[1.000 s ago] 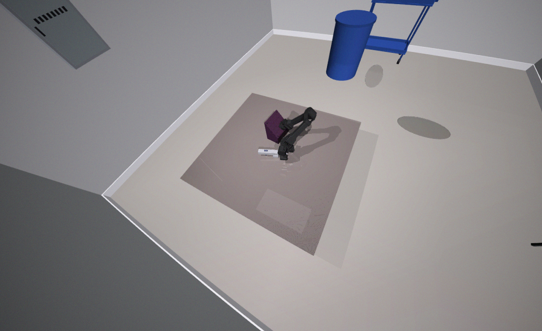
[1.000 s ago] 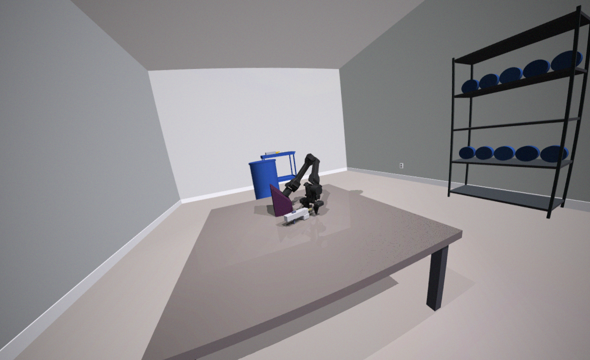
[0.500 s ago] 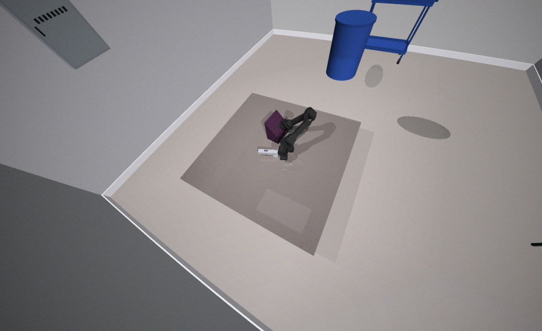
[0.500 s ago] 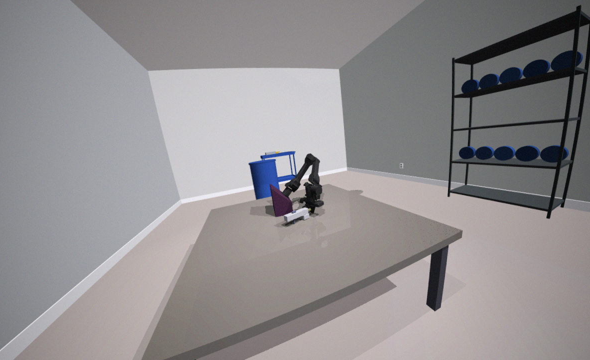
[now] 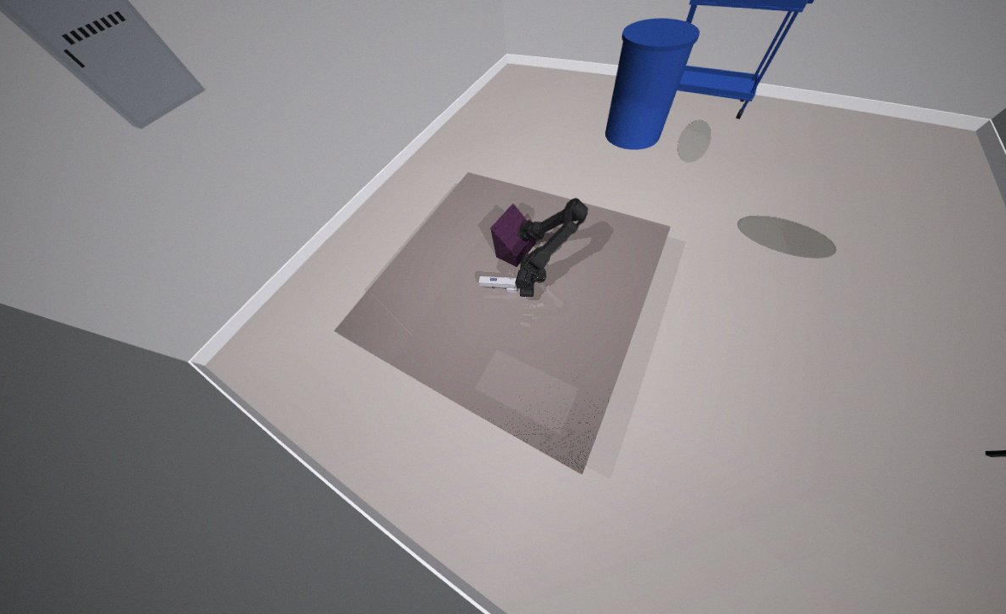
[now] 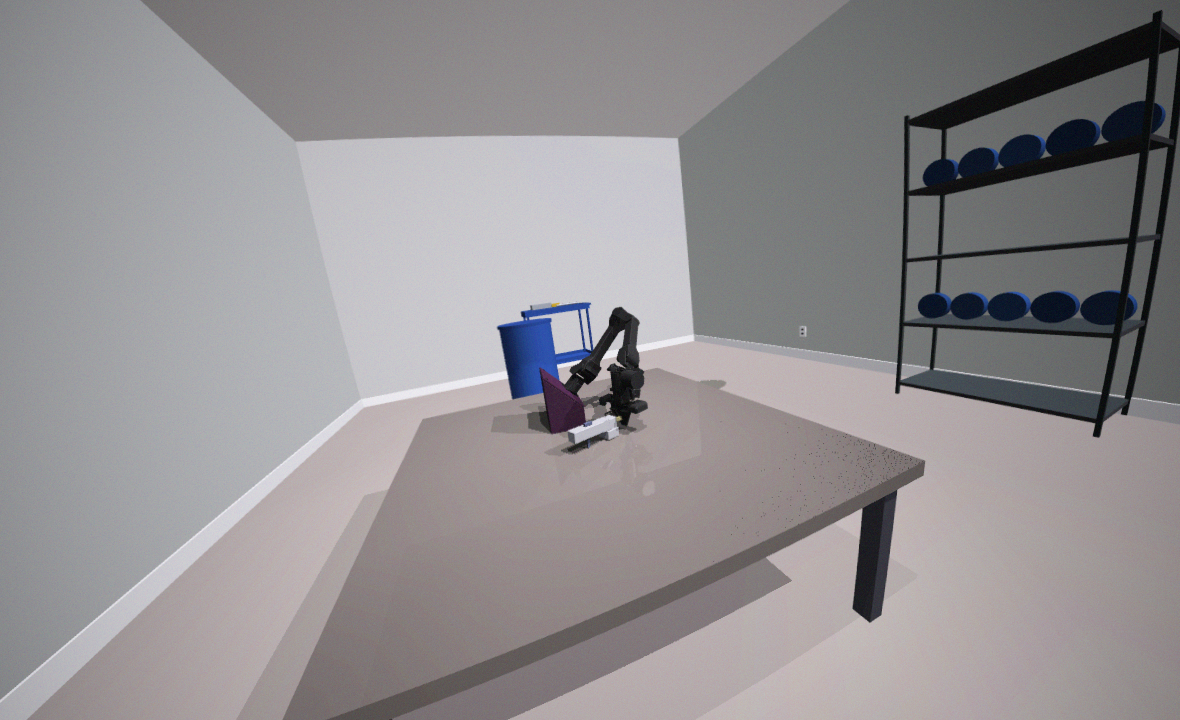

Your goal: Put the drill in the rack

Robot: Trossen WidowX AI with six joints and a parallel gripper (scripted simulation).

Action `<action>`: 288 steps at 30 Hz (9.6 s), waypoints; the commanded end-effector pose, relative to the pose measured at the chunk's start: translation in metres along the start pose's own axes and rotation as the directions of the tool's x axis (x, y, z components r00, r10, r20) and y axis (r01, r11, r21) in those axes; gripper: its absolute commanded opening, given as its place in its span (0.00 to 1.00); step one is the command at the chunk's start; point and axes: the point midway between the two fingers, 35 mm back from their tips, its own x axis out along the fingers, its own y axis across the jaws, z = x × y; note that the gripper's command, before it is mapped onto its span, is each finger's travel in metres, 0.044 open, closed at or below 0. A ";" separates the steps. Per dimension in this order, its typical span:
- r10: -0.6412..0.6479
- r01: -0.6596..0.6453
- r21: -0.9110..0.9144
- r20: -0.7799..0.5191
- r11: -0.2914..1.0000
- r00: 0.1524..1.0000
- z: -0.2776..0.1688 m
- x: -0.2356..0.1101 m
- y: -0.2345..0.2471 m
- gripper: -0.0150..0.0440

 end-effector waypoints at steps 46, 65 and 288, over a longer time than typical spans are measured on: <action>-0.001 0.001 0.002 -0.001 1.000 1.000 0.061 0.001 -0.001 0.25; -0.001 0.001 0.002 -0.001 1.000 1.000 0.067 -0.005 0.001 0.25; -0.510 0.526 -0.138 -0.537 0.839 0.672 -0.020 -0.184 -0.022 1.00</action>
